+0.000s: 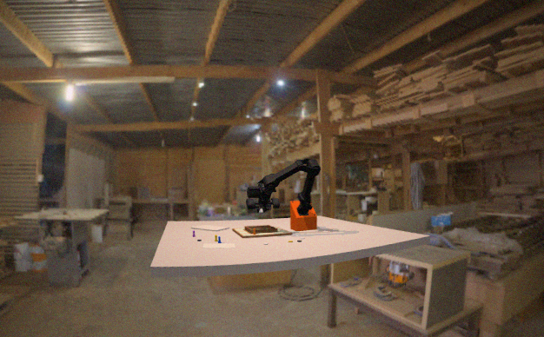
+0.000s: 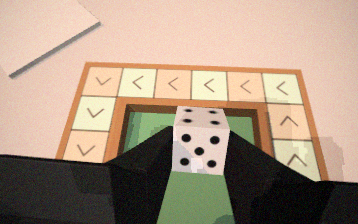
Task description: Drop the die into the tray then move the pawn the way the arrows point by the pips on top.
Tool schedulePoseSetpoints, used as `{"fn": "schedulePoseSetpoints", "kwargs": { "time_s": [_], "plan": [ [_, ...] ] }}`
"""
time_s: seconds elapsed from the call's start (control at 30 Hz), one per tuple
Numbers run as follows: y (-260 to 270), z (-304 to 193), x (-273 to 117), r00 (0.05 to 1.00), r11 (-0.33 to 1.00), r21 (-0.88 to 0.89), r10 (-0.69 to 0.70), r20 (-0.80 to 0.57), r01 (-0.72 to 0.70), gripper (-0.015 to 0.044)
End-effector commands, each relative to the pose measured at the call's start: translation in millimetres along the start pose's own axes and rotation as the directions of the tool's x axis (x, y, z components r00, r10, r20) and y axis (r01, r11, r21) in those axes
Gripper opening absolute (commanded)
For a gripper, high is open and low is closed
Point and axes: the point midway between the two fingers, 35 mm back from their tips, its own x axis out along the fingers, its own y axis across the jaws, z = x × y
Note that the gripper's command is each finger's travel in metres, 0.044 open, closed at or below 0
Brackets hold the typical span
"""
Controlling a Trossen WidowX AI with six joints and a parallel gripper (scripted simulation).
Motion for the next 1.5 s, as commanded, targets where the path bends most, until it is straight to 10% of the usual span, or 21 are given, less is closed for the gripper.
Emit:
{"fn": "schedulePoseSetpoints", "kwargs": {
  "time_s": [0.0,0.43,1.03,1.3,1.47],
  "plan": [
    [1,1,-3,1.000,1.000,-0.004,0.005,0.004,-0.005,0.0000],
    [1,0,-2,1.000,1.000,0.000,0.002,0.000,-0.002,0.0000],
    [1,30,-26,1.000,1.000,-0.007,-0.003,-0.010,0.003,0.0440],
    [-1,10,21,0.713,1.000,-0.026,-0.029,-0.700,0.016,0.0440],
    [1,11,22,0.665,1.000,-0.004,0.000,-0.747,-0.004,0.0440]
  ]
}}
